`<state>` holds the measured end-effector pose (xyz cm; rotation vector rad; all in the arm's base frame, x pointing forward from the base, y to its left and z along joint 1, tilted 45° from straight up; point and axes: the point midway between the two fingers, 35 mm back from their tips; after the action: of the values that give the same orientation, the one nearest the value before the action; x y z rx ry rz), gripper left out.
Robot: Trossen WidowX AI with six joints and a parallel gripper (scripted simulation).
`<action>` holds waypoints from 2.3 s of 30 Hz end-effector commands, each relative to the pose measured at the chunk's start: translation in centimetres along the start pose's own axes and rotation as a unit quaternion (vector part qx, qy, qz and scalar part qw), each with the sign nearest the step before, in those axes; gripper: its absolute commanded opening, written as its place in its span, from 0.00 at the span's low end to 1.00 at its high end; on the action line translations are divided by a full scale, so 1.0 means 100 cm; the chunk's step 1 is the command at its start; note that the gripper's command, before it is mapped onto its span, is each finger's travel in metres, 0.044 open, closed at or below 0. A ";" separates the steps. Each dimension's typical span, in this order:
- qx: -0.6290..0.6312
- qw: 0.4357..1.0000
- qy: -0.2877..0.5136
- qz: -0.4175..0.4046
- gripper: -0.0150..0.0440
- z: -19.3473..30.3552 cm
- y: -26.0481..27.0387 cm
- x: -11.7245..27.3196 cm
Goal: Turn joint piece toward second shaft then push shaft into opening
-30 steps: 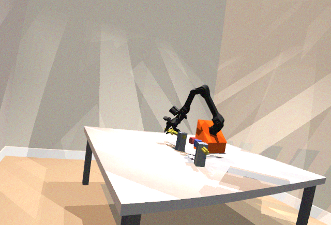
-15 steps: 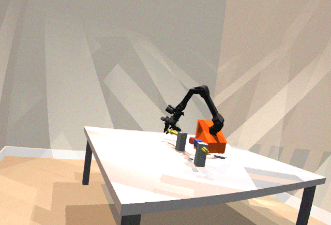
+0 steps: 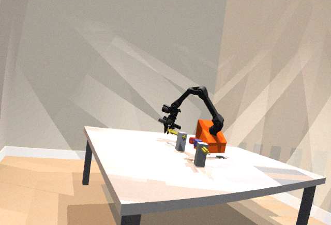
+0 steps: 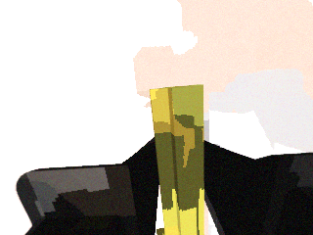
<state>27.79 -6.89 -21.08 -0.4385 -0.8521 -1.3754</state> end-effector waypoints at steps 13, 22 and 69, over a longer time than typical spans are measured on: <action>0.017 0.995 0.032 0.094 0.25 0.020 0.004 -0.001; 0.019 0.993 0.036 0.108 0.25 0.034 0.006 0.001; 0.018 0.993 0.041 0.112 0.25 0.107 0.016 0.003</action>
<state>26.77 -0.23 -14.60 -0.4483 -0.7618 -1.1566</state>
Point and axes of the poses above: the point midway between the two fingers, 35 mm back from their tips, its own x axis back along the fingers, its own y axis across the jaws, z = x × y, and after that the axes turned 10 degrees about x, right-handed
